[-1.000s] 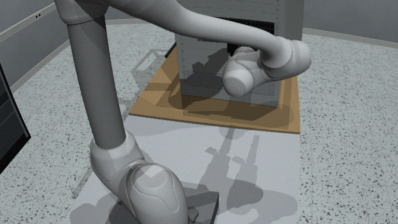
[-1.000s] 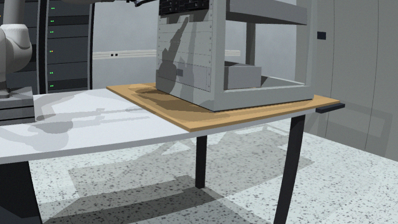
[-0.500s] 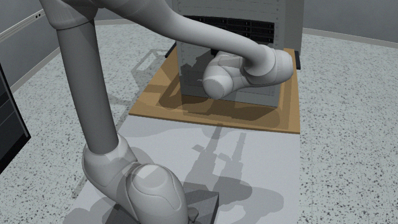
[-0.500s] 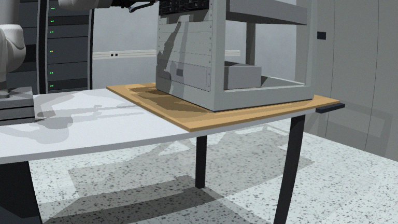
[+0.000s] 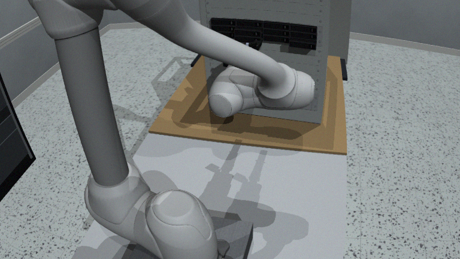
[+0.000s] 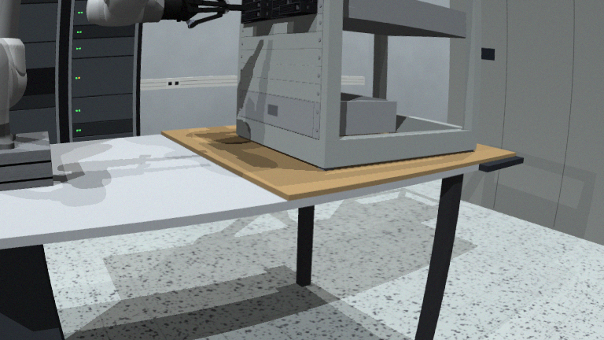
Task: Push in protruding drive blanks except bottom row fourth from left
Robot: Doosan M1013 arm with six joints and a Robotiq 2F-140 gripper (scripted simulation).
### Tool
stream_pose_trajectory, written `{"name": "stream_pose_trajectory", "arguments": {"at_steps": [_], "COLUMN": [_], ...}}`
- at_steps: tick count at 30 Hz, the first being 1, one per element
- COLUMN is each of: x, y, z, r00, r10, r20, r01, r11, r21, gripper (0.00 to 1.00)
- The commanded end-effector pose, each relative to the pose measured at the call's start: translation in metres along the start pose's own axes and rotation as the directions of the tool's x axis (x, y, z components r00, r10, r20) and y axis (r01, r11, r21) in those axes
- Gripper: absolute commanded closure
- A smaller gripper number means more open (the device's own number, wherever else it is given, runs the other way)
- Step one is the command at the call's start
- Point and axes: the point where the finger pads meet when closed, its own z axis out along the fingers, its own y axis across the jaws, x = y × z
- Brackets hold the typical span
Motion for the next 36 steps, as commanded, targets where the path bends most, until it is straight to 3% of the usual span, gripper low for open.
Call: {"name": "stream_pose_trajectory", "arguments": {"at_steps": [1, 9, 28, 36], "x": [0.019, 0.044, 0.054, 0.054], "y": [-0.004, -0.01, -0.013, -0.013], "z": [0.001, 0.001, 0.002, 0.039], "r00": [1.0, 1.0, 1.0, 1.0], "r10": [0.0, 0.0, 0.0, 0.0], "r20": [0.003, 0.003, 0.003, 0.003], "r01": [0.0, 0.0, 0.0, 0.0], "r11": [1.0, 1.0, 1.0, 1.0], "r21": [-0.003, -0.003, -0.003, -0.003], "gripper": [0.9, 0.9, 0.9, 0.9]}}
